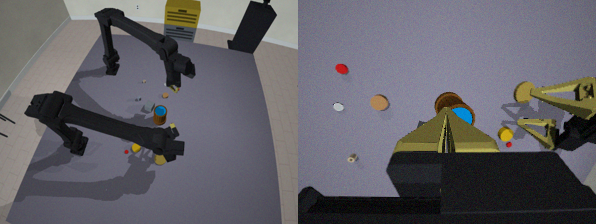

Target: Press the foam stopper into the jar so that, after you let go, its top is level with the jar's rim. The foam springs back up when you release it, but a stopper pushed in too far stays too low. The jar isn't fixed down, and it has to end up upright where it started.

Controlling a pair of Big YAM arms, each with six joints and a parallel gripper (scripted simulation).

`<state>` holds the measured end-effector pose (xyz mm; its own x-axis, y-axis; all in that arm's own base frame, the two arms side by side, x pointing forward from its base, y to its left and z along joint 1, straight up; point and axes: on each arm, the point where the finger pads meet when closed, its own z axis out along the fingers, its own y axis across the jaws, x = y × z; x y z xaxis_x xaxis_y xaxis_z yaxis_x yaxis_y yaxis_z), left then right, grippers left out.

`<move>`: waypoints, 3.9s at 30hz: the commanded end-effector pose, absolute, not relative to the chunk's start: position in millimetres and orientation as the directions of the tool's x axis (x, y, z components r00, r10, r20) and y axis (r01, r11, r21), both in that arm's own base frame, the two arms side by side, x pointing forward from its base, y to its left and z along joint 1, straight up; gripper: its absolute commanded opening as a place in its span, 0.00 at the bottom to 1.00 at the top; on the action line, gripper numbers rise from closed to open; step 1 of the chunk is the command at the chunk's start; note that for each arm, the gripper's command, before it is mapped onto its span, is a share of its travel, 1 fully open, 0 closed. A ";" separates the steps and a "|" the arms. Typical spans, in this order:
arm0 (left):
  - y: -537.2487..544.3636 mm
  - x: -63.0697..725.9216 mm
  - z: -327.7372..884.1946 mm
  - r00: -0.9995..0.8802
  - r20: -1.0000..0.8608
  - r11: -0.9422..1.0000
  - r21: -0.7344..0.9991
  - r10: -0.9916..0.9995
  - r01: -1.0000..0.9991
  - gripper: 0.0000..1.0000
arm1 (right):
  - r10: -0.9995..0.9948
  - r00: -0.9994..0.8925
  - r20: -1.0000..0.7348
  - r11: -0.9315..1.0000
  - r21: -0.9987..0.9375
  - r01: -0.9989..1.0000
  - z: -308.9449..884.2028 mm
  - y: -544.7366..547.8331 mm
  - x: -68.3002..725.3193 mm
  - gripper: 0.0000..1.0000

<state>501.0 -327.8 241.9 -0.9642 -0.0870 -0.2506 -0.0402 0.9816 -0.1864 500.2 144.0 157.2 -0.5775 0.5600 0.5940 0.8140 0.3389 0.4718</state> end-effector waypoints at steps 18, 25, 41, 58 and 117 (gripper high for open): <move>-209.8 560.0 328.8 -0.730 -0.675 0.960 -0.261 -0.107 0.101 0.00 | 0.479 -0.819 -0.315 0.705 0.694 0.146 251.6 89.7 547.2 0.98; -156.3 567.8 369.7 -0.572 -0.813 0.967 -0.223 -0.113 0.125 0.00 | 0.386 -0.678 -0.625 0.828 0.559 -0.044 305.0 67.9 557.5 0.98; -52.8 547.9 446.7 -0.202 -0.978 0.994 -0.071 -0.052 0.087 0.00 | 0.112 -0.241 -0.964 0.982 0.145 -0.122 417.2 21.1 548.9 0.98; 1.0 514.0 490.3 0.012 -1.000 1.000 0.014 0.014 0.000 0.00 | -0.026 0.025 -0.999 1.000 -0.026 0.007 498.7 -6.6 516.9 0.98; -3.7 527.3 521.1 0.034 -0.999 1.000 0.009 0.008 0.004 0.00 | 0.014 0.049 -0.999 1.000 0.014 -0.010 525.9 5.5 521.9 0.98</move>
<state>519.1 -0.4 493.5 0.0018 0.0000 -1.0000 0.0000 1.0000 0.0000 519.1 -0.8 492.3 0.0000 0.0000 -1.0000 0.0007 1.0000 0.0000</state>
